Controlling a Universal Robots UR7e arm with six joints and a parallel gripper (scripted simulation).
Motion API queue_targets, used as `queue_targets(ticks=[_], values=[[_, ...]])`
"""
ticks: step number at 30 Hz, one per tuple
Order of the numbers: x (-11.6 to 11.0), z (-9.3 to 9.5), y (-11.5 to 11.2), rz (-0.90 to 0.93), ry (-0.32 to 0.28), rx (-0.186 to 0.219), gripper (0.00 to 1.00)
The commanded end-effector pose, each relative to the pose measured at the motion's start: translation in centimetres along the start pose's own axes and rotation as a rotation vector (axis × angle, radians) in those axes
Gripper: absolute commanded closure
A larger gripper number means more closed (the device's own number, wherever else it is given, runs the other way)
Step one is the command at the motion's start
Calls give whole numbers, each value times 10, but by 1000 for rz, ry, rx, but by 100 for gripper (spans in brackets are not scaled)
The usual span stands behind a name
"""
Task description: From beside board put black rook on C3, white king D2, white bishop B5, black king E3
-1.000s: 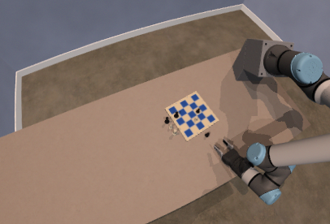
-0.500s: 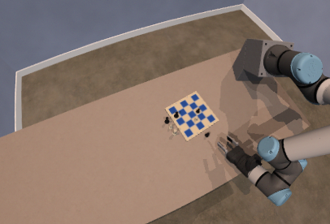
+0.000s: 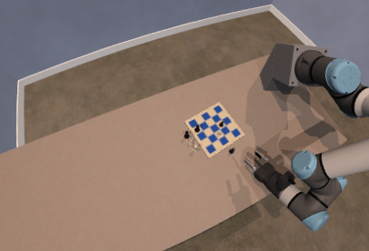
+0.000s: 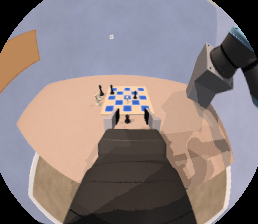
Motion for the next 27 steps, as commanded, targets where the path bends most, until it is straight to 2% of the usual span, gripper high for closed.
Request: queue_targets(ticks=[1,5,10,12,13,19,23,27], values=[[2,4,1,10,-12,-13,0],[7,12,4,35,-44,-44,0],[16,29,12,93,-115,-107,0],[16,29,12,93,-115,-107,0],[18,33,14,108,-133,-122,0],[32,57,26,230,-276,-217,0],[41,70,33,336,-394,-273,0],[50,79,36,455,-524,-311,0]])
Point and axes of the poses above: the point where the finger pads meet when closed, its own z axis out along the fingers, its own y axis across the jaws, x = y × z, the point moved 5 cm from there along -z, back along the fingers, and after that the axes turned 14 degrees about -z, right-handed, at the moved point
